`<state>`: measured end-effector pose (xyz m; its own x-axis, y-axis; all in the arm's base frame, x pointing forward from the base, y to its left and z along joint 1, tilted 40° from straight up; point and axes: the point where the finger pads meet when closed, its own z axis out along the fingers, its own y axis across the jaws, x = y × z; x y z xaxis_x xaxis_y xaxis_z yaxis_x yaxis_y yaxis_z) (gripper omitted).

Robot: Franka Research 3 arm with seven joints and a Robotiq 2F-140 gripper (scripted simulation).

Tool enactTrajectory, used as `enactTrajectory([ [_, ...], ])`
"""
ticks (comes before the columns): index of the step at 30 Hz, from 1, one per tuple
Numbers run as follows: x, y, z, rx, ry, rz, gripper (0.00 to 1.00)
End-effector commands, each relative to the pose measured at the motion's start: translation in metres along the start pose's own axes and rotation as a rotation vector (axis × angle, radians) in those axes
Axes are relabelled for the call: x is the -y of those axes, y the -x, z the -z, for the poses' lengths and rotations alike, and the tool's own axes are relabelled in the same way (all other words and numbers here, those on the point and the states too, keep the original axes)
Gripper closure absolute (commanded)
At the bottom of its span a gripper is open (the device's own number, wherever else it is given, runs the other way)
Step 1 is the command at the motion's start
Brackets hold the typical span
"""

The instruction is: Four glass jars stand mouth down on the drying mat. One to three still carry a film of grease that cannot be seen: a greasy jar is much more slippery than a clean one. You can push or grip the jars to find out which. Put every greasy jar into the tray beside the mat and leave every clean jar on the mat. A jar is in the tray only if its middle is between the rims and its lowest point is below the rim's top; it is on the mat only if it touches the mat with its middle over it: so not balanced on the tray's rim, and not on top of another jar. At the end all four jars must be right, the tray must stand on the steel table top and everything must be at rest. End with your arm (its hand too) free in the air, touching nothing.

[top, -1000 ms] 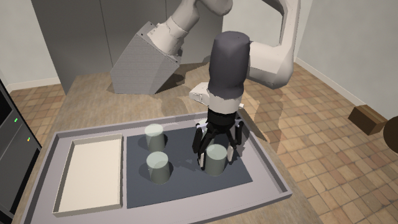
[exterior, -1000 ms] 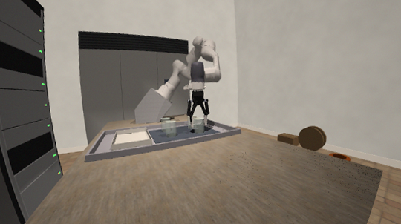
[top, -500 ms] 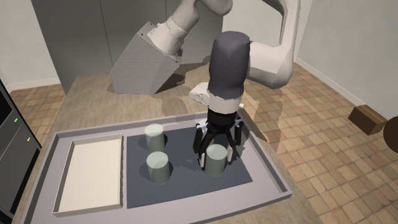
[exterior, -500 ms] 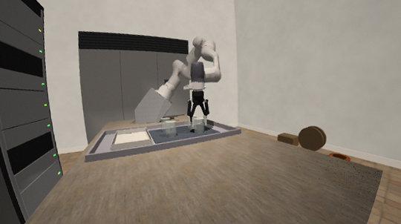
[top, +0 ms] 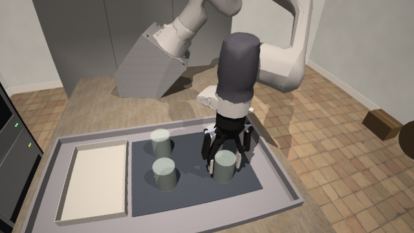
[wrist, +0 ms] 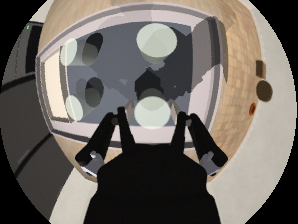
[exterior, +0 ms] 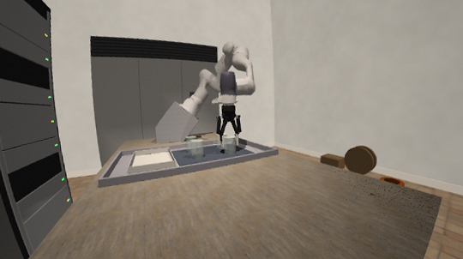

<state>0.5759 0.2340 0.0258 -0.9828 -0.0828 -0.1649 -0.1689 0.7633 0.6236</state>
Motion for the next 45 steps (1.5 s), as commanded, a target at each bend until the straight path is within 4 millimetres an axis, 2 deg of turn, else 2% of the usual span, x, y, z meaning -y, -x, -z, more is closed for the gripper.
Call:
enactTrajectory([
  [1, -0.0012, 0.0009, -0.0009, 0.002, 0.001, 0.006, 0.44],
  [27, -0.0012, 0.0009, -0.0009, 0.002, 0.001, 0.006, 0.47],
  [28, -0.0012, 0.0009, -0.0009, 0.002, 0.001, 0.006, 0.5],
  [44, -0.0012, 0.0009, -0.0009, 0.002, 0.001, 0.006, 0.5],
  [45, -0.0012, 0.0009, -0.0009, 0.002, 0.001, 0.006, 0.53],
])
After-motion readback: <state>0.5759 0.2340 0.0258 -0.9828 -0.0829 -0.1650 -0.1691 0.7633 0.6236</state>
